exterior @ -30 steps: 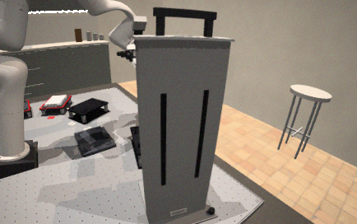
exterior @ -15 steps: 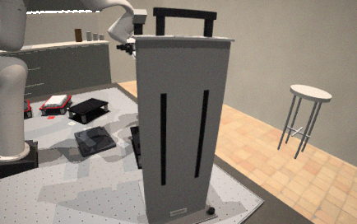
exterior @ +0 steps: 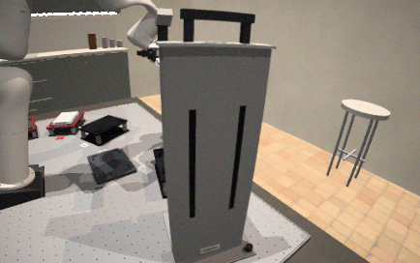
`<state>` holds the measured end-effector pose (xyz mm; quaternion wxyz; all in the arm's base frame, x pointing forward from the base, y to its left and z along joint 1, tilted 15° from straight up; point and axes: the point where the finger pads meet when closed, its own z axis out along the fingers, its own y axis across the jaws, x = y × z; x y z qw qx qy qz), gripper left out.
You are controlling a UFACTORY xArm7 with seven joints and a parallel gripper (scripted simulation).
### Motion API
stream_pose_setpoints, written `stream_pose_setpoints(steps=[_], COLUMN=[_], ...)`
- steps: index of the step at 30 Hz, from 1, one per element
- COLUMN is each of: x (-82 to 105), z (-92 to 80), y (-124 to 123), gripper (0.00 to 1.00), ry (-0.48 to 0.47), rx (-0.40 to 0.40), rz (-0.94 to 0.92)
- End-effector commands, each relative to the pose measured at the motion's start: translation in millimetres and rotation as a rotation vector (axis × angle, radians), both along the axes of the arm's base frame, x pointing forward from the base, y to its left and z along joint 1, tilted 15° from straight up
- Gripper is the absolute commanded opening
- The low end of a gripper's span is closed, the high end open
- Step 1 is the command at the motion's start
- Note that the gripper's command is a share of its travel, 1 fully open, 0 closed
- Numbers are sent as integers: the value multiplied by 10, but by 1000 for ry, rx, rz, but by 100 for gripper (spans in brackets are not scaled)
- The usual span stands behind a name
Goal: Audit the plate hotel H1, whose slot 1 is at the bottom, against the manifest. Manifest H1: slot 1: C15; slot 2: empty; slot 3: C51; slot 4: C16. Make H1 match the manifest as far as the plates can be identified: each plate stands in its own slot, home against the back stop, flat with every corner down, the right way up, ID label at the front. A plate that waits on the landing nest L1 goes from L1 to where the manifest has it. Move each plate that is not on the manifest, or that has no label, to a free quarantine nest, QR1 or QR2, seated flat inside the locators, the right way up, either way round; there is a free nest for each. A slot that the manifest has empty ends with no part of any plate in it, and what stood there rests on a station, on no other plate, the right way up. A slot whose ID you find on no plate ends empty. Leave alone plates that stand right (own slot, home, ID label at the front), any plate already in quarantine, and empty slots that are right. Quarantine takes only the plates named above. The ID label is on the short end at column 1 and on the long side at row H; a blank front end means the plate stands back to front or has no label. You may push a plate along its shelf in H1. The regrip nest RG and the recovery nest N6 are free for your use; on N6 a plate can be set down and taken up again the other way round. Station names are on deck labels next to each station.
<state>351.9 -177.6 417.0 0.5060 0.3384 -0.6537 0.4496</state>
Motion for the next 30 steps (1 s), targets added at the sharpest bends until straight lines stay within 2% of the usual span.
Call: stream_pose_setpoints(steps=[1, 30], x=[-7, -135], z=[6, -24], y=[-25, -359], gripper=[0, 0], ry=[-3, -3], rx=[0, 0], rz=[0, 0])
